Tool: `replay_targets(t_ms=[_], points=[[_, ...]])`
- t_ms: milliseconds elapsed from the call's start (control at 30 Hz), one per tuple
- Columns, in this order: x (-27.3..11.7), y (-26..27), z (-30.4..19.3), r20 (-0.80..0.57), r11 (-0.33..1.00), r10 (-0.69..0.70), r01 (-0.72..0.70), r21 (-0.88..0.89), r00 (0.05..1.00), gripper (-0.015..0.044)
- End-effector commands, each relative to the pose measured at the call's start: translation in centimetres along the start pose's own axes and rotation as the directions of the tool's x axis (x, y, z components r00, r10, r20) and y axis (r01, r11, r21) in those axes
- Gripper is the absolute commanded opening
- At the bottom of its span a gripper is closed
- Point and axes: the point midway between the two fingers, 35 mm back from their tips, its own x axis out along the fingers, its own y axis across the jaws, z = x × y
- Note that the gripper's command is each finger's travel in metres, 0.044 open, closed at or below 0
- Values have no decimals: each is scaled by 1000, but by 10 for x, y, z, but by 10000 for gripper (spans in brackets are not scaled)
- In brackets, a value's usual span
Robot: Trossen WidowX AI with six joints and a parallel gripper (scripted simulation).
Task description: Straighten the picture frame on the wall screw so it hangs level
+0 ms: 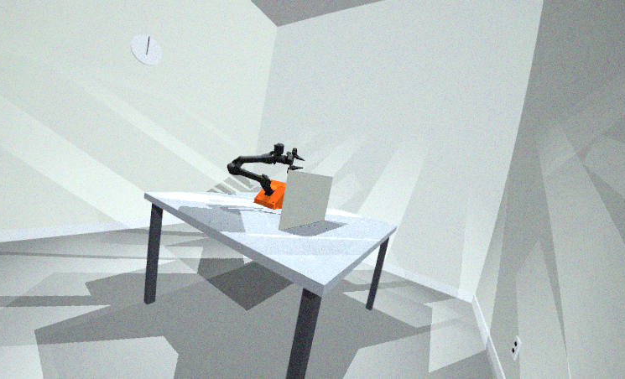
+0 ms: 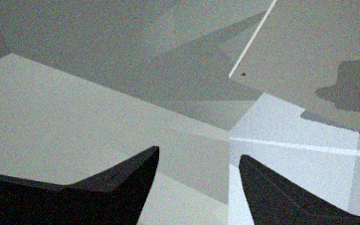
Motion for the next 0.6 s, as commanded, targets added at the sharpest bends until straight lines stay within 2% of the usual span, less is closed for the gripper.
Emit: replay_targets(t_ms=[0, 267, 567], points=[[-8, -30, 25, 54, 1000, -2, 3, -10, 999, 260], [-35, -85, 71, 233, 999, -38, 33, 26, 972, 260], [-81, -139, 102, 483, 994, -105, 109, 21, 869, 260]])
